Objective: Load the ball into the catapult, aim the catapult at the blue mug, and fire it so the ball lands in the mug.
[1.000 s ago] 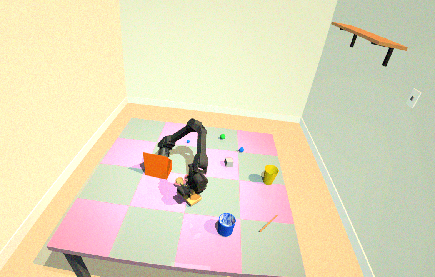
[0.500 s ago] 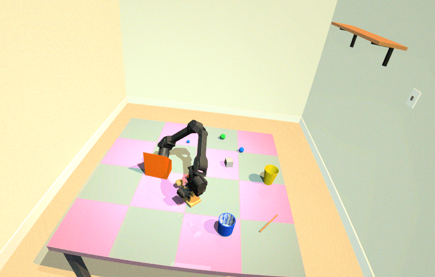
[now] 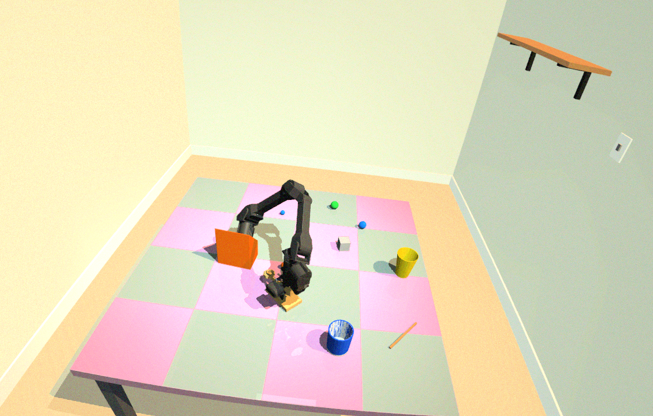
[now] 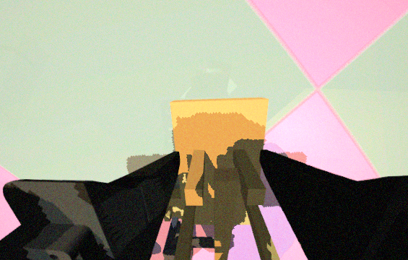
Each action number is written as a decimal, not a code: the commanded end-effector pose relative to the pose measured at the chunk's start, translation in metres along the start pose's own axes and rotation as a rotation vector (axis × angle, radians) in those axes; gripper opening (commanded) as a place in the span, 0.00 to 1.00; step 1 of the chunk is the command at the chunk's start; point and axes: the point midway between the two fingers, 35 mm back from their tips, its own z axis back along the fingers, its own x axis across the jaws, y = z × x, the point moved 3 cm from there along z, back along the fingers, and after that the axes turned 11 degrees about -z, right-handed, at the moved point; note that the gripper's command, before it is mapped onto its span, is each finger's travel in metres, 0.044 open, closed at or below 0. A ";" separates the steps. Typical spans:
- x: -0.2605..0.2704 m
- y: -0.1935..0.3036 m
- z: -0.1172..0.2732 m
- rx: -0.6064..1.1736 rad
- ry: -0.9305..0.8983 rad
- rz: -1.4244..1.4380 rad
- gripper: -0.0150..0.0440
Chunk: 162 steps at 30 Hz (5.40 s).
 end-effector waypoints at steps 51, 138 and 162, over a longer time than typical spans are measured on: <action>0.047 0.066 0.085 -0.008 0.006 0.995 0.76; 0.075 0.180 -0.030 -0.014 -0.010 2.324 0.48; 0.068 0.171 0.071 -0.008 0.011 2.321 0.25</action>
